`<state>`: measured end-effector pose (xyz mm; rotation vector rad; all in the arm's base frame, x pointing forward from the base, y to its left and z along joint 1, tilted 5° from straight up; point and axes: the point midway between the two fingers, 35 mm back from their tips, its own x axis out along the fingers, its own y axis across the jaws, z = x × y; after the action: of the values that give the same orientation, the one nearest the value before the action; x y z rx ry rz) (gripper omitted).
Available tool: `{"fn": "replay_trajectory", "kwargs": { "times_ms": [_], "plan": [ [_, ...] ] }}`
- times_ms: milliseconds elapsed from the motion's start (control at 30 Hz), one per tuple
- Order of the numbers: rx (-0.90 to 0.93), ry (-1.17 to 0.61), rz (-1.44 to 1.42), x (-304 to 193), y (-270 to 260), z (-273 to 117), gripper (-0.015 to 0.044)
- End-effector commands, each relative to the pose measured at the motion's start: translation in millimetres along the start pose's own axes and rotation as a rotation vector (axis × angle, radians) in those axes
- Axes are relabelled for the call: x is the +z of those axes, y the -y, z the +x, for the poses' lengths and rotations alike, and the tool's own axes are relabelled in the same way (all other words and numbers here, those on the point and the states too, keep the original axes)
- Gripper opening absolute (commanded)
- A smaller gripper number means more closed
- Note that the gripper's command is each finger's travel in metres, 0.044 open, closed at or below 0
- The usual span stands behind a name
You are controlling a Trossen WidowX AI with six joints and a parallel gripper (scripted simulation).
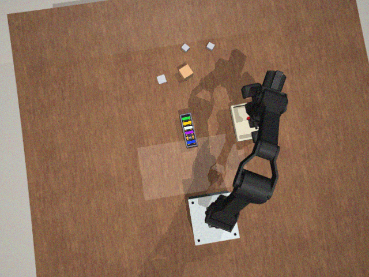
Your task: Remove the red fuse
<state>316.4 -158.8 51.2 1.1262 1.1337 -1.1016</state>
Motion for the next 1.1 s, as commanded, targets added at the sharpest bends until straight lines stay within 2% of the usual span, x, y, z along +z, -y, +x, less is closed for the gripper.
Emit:
{"fn": "replay_trajectory", "kwargs": {
  "times_ms": [0,567,967,1067],
  "plan": [
    [-0.006,-0.008,-0.003,-1.3,1.8,10.0,0.0],
    [-0.006,-0.008,-0.003,-1.9,2.6,29.9,0.0],
    [-0.004,-0.003,0.0,-0.6,1.4,26.3,0.0315],
    [-0.005,-0.006,-0.002,-0.9,1.5,1.6,0.033]
  ]
}}
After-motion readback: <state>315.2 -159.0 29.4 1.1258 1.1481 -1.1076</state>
